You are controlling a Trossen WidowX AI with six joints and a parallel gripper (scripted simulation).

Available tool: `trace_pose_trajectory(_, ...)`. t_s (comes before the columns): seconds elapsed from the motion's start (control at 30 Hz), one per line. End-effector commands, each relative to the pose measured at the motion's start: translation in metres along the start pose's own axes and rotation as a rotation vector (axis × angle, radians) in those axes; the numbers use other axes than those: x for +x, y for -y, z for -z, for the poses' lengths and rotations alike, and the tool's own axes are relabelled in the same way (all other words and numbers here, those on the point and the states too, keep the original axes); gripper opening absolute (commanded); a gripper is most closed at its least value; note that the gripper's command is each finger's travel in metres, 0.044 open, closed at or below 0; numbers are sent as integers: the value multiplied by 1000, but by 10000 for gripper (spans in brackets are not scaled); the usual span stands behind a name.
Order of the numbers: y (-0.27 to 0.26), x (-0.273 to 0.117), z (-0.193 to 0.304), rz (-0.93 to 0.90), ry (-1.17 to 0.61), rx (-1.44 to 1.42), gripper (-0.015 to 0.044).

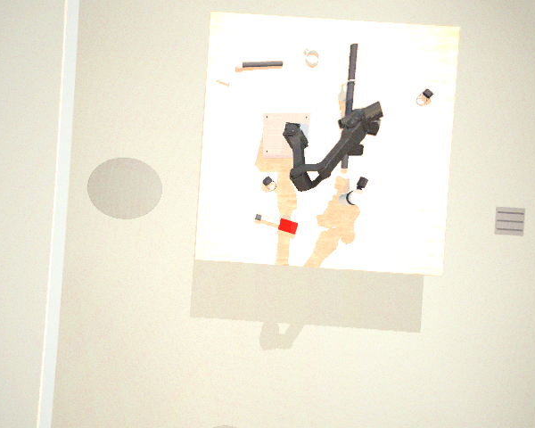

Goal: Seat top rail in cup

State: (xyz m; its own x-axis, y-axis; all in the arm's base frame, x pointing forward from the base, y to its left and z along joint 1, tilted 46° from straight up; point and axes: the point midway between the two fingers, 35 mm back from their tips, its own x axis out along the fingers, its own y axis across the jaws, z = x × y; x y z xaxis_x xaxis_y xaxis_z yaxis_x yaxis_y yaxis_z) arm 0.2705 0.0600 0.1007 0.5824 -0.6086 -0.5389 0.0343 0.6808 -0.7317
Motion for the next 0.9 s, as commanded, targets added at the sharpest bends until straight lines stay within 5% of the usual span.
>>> trace_pose_trajectory(0.0, 13, 6, -7, 10, 0, -122, 440)
trace_pose_trajectory(0.6, 141, 47, -31, 126, -109, -1178, 440)
trace_pose_trajectory(0.87, 147, 48, -31, 131, -119, -1218, 440)
